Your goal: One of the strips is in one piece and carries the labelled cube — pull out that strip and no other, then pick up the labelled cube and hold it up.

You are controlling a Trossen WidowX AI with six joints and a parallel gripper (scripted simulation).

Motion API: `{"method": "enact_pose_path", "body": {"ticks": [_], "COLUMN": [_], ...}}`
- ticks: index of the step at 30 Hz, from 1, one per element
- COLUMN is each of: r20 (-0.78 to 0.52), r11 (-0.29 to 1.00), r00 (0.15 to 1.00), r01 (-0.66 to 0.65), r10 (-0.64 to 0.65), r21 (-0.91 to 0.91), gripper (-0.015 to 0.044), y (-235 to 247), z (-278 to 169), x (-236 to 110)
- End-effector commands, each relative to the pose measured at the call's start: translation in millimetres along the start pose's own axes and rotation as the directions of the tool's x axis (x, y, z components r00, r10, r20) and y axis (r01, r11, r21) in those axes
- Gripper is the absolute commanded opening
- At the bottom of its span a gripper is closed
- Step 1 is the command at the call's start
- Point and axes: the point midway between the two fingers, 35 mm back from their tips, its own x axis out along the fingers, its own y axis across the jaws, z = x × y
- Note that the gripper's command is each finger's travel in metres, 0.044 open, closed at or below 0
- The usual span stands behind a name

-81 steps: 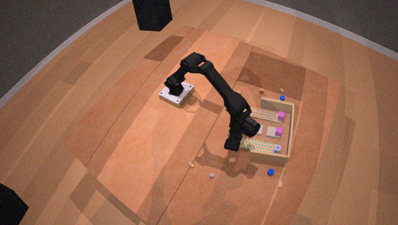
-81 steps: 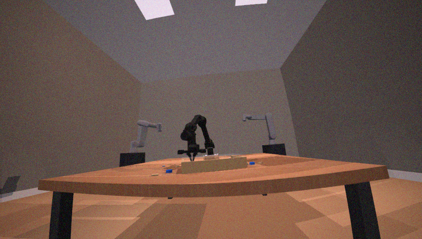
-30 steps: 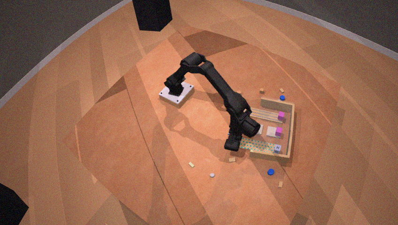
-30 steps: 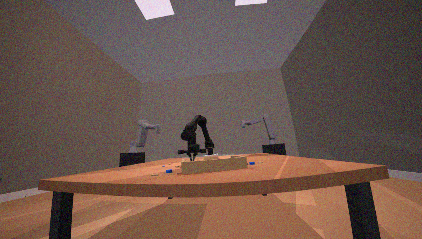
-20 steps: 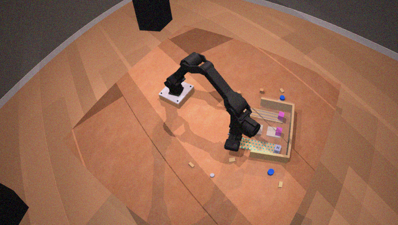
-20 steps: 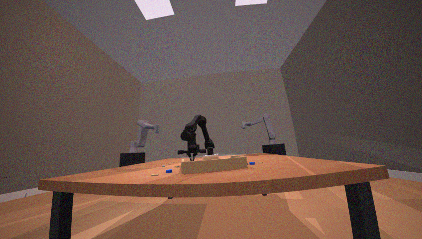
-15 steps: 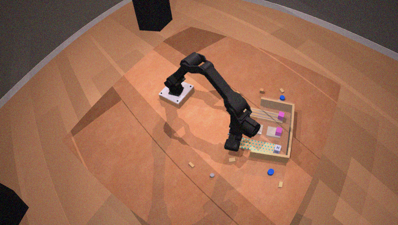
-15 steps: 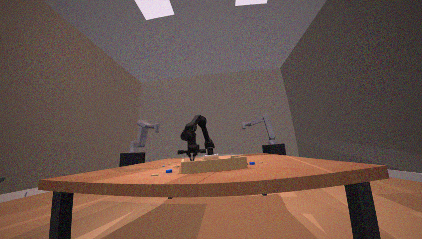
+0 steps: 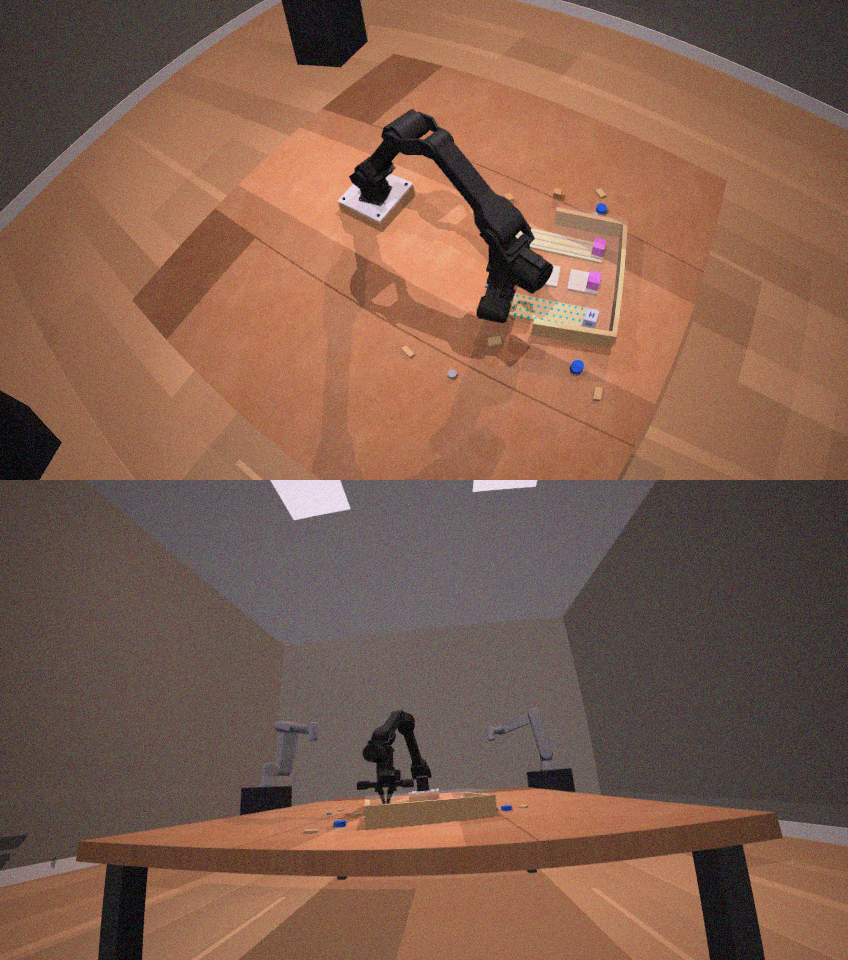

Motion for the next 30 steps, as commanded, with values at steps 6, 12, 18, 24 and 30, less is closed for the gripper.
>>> {"method": "enact_pose_path", "body": {"ticks": [6,12,18,24,30], "r20": [-0.021,-0.022,-0.022,-0.023,-0.024], "r11": [1.000,1.000,1.000,1.000,1.000], "r00": [1.000,1.000,1.000,1.000,1.000], "r01": [-0.009,-0.009,-0.009,-0.009,-0.009], "r10": [0.009,0.009,0.009,0.009,0.009], "r21": [0.000,0.000,0.000,0.000,0.000], "gripper": [0.0000,0.0000,0.0000,0.0000,0.0000], "y": [-1,-1,-1,-1,-2], "z": [-21,-30,-39,-48,-57], "x": [6,6,7,7,7]}}
